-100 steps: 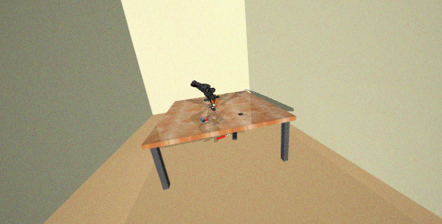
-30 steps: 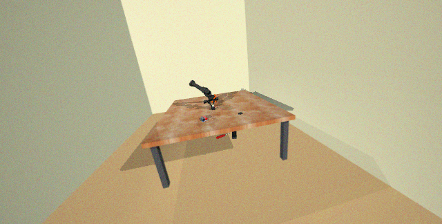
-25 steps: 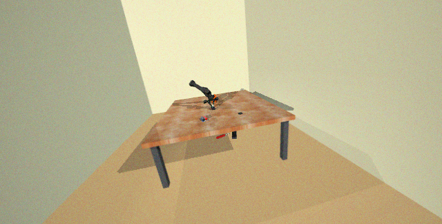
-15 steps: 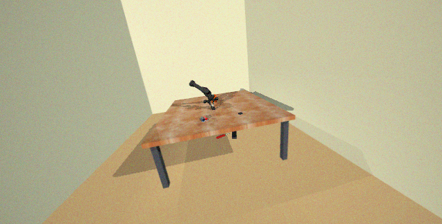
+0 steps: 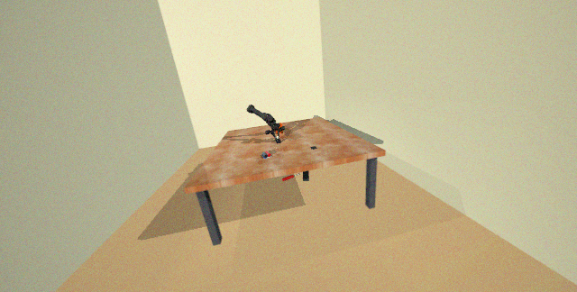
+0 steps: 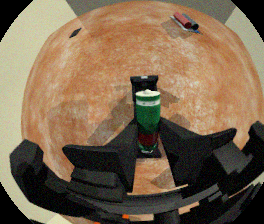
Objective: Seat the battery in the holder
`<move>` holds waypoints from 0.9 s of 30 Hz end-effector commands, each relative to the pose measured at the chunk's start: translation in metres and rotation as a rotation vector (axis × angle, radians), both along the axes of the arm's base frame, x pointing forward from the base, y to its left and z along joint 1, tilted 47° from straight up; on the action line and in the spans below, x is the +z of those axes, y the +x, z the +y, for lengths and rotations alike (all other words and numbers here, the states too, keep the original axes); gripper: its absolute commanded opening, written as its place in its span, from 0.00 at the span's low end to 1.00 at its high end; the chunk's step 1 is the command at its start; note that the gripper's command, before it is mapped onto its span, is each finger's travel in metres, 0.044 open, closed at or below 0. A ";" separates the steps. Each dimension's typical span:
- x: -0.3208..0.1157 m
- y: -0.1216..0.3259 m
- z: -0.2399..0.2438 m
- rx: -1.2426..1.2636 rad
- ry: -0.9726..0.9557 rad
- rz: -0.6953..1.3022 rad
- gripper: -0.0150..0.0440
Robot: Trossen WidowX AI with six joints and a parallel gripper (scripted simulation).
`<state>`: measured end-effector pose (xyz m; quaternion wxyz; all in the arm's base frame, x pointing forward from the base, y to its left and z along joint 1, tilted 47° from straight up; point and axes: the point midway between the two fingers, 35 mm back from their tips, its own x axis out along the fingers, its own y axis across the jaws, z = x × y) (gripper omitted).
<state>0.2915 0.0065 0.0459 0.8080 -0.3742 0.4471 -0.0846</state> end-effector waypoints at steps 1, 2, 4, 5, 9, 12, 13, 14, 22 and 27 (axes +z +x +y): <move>-0.004 0.000 -0.001 -0.019 -0.002 0.026 0.39; -0.004 0.000 -0.001 -0.022 -0.002 0.030 0.39; -0.004 0.000 -0.001 -0.029 -0.002 0.038 0.39; -0.004 0.001 -0.001 -0.033 -0.002 0.042 0.39; -0.005 0.002 -0.001 -0.047 -0.002 0.058 0.39; -0.005 0.003 -0.001 -0.058 -0.002 0.070 0.39; -0.006 0.003 -0.001 -0.062 -0.002 0.073 0.39; -0.006 0.003 -0.001 -0.065 -0.002 0.077 0.39; -0.007 0.006 -0.001 -0.094 -0.003 0.108 0.39; -0.007 0.007 -0.001 -0.113 -0.004 0.127 0.39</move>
